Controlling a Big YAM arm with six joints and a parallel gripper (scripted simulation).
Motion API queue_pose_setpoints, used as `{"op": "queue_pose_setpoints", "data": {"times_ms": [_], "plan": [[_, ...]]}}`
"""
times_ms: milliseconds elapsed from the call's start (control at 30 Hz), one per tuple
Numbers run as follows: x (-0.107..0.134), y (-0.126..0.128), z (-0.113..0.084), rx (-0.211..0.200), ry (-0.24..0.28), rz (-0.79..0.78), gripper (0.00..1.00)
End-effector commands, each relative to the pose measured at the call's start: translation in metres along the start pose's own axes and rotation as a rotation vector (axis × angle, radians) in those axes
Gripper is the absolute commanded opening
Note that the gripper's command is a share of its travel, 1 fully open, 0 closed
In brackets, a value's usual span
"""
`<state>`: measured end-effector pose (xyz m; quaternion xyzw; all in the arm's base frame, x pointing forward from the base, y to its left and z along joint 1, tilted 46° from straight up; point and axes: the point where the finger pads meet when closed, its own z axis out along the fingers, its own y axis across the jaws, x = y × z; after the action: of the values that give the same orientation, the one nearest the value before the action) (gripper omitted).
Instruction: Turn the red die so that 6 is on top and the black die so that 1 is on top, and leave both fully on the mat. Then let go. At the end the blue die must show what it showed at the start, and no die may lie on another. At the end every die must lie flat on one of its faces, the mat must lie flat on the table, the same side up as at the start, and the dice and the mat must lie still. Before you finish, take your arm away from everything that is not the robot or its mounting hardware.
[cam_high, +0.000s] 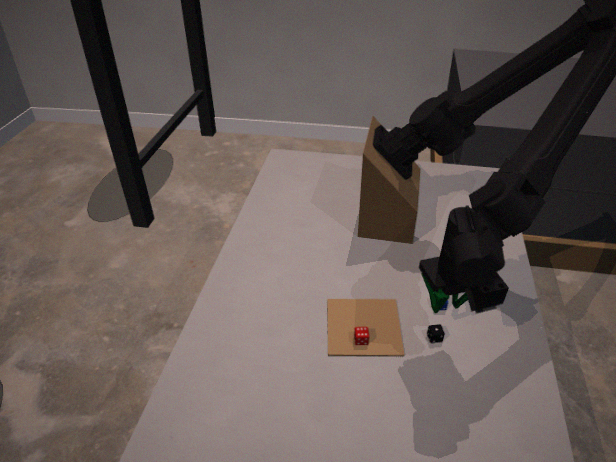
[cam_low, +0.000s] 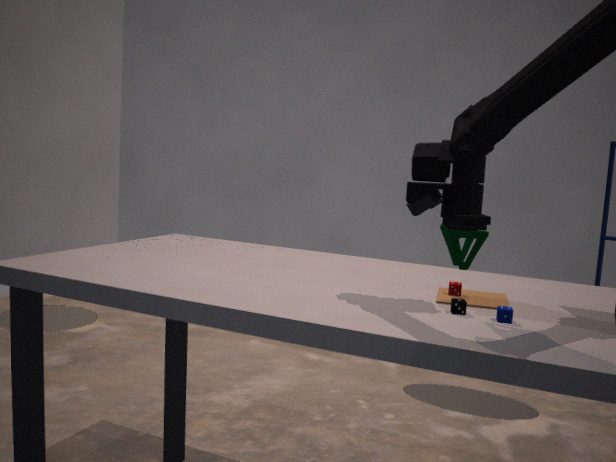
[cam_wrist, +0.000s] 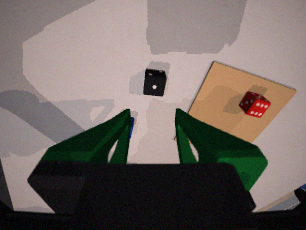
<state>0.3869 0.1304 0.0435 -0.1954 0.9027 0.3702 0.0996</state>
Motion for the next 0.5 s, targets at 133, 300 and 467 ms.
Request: {"op": "queue_pose_setpoints", "data": {"times_ms": [133,300,467], "plan": [[-0.0046,-0.0001,-0.0018,0.000,-0.008,-0.020,0.40],[-0.0046,-0.0001,-0.0017,-0.001,-0.008,-0.020,0.40],[-0.0045,0.0008,0.0017,-0.001,-0.007,-0.024,0.40]]}}
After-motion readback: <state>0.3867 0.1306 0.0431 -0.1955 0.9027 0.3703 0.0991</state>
